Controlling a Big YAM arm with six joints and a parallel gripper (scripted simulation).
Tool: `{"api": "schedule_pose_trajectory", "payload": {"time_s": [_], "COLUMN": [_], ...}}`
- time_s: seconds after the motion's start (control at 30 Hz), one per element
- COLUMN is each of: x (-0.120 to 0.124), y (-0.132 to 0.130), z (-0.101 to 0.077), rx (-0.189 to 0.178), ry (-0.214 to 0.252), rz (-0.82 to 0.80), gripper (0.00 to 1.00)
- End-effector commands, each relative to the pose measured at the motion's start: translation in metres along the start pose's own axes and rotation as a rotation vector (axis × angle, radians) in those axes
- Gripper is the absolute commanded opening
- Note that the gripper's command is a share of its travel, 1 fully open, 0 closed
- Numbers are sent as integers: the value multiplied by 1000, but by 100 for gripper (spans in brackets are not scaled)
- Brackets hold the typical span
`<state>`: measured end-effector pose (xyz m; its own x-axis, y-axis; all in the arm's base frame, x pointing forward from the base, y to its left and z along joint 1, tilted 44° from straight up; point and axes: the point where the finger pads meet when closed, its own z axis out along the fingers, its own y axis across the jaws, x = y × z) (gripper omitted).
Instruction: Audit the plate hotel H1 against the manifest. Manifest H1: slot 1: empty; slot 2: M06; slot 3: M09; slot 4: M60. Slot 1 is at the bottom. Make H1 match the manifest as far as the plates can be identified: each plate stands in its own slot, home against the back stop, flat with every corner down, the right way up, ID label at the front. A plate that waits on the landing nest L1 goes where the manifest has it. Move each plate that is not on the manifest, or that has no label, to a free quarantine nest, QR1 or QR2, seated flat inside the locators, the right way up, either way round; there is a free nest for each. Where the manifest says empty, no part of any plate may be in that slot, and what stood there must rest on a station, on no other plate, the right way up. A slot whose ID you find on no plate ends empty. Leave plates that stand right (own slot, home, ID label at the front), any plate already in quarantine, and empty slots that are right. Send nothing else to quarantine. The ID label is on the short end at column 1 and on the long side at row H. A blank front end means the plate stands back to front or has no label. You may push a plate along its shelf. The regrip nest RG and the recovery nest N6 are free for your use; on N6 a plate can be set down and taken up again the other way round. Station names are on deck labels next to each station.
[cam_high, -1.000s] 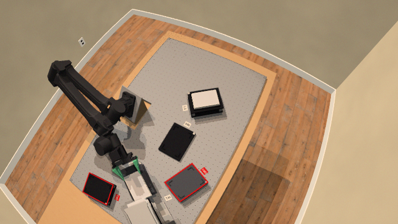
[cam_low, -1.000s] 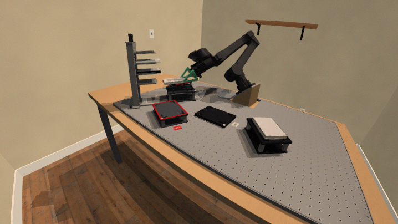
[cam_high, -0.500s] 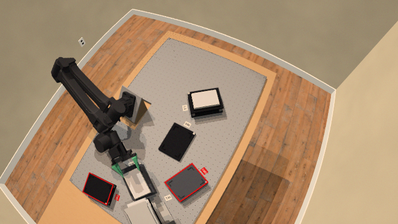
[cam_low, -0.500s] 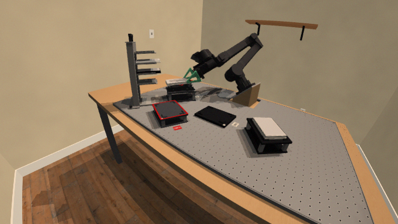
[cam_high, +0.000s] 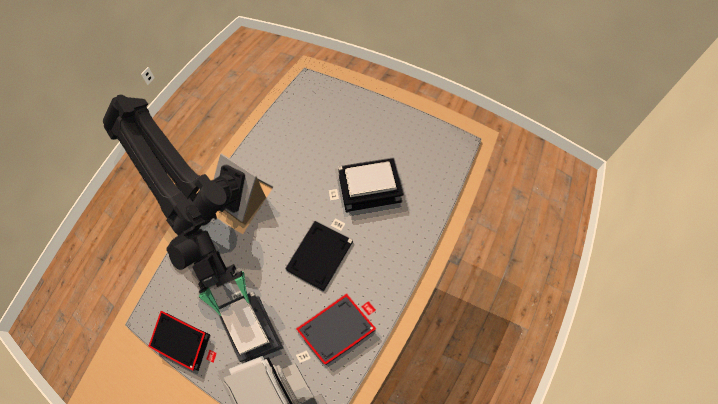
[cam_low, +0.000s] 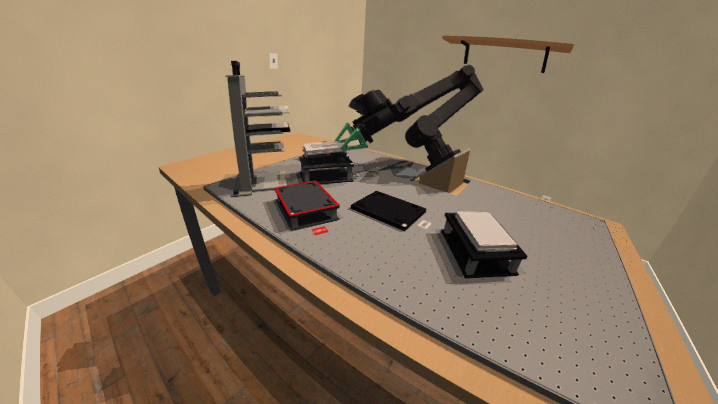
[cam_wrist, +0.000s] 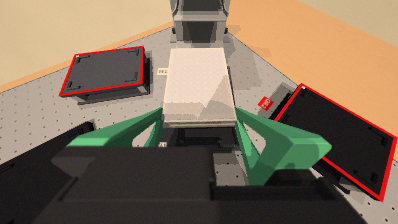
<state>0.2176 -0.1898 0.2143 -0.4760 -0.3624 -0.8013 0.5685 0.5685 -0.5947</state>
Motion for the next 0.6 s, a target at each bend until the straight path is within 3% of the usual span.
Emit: {"api": "schedule_pose_trajectory", "payload": {"time_s": [0.0, 0.07, 0.57], "x": [-15, -3, -1], "y": [-15, -7, -10], "z": [0, 2, 5], "rx": [37, 19, 25], "ry": [-38, -13, -21], "rz": [5, -5, -3], "gripper": [86, 86, 86]}}
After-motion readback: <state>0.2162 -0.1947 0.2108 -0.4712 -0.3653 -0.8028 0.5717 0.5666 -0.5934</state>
